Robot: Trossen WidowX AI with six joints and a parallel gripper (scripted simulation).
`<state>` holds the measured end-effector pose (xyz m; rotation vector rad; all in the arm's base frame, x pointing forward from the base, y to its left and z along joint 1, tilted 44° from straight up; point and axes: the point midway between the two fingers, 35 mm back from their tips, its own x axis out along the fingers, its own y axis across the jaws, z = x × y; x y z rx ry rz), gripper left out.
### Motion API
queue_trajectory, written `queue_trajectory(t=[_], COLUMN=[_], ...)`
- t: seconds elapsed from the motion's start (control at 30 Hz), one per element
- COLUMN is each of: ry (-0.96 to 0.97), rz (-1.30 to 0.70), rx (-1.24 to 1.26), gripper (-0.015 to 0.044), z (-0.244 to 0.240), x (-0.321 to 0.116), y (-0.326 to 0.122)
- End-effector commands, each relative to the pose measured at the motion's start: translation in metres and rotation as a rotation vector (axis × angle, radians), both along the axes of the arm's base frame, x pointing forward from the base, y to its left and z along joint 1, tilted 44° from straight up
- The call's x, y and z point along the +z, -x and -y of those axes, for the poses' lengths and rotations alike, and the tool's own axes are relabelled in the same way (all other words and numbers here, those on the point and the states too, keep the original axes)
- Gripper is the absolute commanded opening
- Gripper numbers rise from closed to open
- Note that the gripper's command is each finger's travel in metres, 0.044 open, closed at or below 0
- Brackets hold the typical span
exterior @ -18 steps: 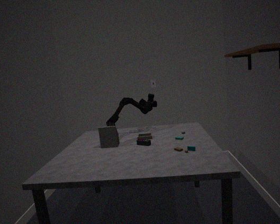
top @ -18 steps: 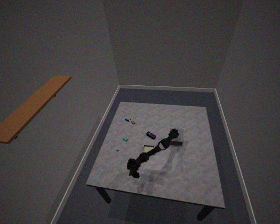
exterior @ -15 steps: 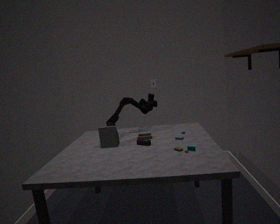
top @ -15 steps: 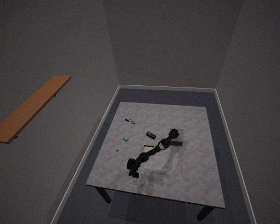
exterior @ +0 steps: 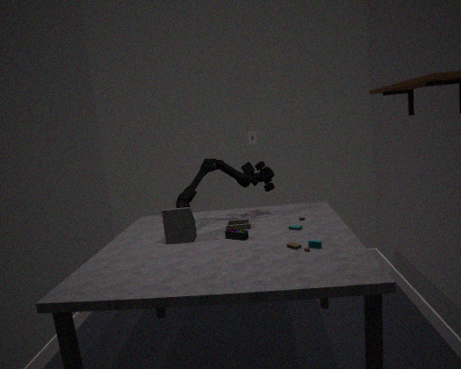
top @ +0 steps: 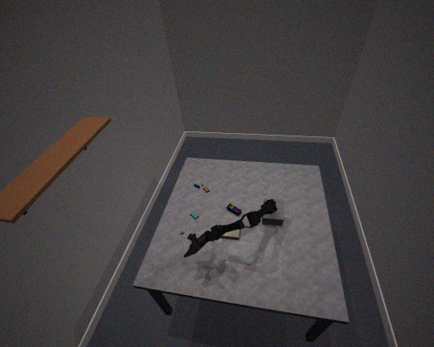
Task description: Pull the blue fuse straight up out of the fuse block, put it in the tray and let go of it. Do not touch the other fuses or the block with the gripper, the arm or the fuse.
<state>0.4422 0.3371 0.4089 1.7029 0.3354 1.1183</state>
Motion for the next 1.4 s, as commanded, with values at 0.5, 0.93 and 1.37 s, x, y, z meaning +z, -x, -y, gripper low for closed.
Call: queue_trajectory(t=[0.5, 0.93, 1.37], ry=[1.099, 1.613, 1.759], rz=[0.118, 0.261, 0.507], rx=[-0.275, -0.006, 0.443], gripper=[0.0072, 0.0072, 0.0072], z=[0.108, 0.2, 0.272], x=[-0.233, -0.36, -0.442], y=[-0.077, -0.038, 0.06])
